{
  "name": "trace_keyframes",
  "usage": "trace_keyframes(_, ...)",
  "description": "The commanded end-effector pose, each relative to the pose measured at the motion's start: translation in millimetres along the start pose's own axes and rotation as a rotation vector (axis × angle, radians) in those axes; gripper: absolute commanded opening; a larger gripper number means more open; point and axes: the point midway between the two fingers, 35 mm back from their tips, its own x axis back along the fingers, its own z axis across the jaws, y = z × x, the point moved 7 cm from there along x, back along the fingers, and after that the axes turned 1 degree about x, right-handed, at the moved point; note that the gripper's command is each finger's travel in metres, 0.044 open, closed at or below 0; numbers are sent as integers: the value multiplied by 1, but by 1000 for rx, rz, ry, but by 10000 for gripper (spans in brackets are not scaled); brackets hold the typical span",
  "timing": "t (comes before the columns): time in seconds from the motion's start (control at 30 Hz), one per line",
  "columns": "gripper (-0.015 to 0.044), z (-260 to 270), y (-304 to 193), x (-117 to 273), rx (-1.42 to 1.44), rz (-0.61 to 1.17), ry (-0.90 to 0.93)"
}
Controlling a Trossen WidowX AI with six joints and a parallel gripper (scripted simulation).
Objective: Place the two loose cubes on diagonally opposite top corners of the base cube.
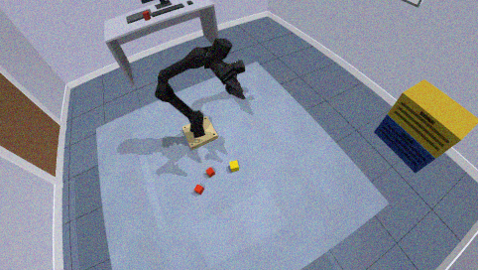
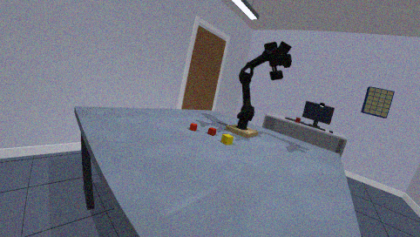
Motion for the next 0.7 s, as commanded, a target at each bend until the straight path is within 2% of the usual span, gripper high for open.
trace_keyframes(0.0, 374, 0, 0, -1, -4, 4, 2)
trace_keyframes(0.13, 269, 2, -6, -23, -79, 76, 35)
trace_keyframes(0.67, 265, 8, -72, -120, -537, 470, 161)
